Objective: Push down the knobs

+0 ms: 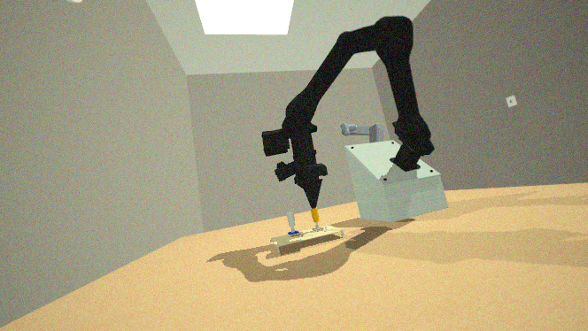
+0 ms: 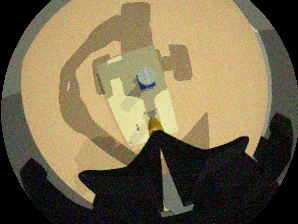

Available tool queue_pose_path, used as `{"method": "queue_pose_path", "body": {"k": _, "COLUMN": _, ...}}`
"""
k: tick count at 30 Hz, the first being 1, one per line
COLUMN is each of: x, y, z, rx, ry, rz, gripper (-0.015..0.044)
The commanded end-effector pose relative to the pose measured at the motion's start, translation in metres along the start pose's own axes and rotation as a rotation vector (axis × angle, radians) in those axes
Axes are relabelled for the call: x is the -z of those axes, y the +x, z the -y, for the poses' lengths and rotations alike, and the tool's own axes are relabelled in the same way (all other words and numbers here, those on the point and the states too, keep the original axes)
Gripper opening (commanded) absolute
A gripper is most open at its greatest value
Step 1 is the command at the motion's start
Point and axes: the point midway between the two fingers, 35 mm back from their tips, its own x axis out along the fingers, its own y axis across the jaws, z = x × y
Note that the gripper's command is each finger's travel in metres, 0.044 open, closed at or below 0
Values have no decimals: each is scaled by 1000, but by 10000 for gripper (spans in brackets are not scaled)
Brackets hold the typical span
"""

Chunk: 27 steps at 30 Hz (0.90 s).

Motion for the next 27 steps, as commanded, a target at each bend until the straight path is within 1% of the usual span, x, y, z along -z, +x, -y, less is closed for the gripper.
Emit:
{"method": "queue_pose_path", "body": {"k": 1, "x": -1, "y": 7, "z": -2, "rx": -1, "ry": -12, "rz": -7, "gripper": 0}}
{"method": "queue_pose_path", "body": {"k": 27, "x": -1, "y": 12, "z": -2, "rx": -1, "ry": -12, "rz": -7, "gripper": 0}}
